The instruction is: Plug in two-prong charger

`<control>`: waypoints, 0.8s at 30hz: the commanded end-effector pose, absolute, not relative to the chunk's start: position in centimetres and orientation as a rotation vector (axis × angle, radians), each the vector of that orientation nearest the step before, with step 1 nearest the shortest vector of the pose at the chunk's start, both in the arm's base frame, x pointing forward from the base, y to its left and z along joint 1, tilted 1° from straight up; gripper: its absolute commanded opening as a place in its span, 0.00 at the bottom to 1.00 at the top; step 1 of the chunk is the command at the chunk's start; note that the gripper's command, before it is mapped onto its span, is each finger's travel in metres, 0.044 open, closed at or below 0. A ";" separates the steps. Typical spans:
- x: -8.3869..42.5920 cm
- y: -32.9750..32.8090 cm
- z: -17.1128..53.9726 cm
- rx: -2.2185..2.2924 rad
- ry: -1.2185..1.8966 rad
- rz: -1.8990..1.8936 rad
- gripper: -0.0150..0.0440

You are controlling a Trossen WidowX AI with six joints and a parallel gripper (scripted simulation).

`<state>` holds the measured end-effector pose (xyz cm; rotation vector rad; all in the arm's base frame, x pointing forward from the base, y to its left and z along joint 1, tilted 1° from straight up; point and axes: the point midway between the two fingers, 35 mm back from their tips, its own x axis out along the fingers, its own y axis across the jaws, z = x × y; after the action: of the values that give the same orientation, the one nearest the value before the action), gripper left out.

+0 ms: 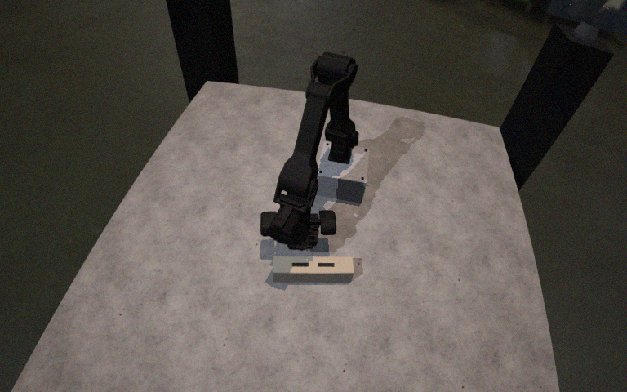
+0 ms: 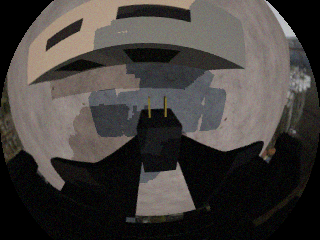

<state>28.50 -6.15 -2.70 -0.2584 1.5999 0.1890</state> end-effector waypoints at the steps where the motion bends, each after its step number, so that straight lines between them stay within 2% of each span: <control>1: 29.0 -5.9 -2.8 -0.244 1.601 0.181 0.25; 24: 30.5 -5.0 -3.0 -0.220 1.602 0.159 0.25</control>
<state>30.50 -5.03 -2.97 -0.2273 1.6007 0.1610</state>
